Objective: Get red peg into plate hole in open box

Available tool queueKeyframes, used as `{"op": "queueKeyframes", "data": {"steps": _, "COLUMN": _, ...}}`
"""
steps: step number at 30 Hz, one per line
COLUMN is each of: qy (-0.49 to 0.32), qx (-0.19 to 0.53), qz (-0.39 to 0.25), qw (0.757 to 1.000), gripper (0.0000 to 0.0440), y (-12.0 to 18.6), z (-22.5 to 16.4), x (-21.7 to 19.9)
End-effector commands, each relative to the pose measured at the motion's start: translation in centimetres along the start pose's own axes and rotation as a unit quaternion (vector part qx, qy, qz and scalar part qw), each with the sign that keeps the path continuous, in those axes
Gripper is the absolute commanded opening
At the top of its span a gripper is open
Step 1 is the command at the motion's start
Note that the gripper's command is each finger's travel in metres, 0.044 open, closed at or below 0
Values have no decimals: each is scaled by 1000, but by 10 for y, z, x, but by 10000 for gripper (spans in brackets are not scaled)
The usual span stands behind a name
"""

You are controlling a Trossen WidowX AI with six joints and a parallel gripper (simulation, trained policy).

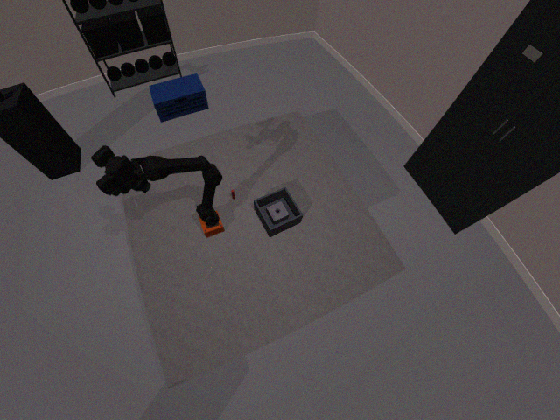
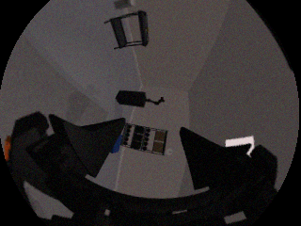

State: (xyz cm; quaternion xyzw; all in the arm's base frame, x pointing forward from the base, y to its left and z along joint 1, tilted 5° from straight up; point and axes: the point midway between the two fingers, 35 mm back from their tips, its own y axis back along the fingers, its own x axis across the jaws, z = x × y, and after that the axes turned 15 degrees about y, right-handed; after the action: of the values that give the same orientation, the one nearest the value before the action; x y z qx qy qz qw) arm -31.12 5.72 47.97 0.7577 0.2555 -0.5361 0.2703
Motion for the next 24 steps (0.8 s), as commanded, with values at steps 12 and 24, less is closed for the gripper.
{"op": "queueKeyframes", "data": {"steps": 12, "qy": 82, "qx": -171, "qz": 37, "qw": 981, "gripper": 440, "y": 64, "z": 111, "x": 63}}
{"op": "queueKeyframes", "data": {"steps": 24, "qy": 144, "qx": -333, "qz": 73, "qw": 929, "gripper": 440, "y": 180, "z": 176, "x": 147}}
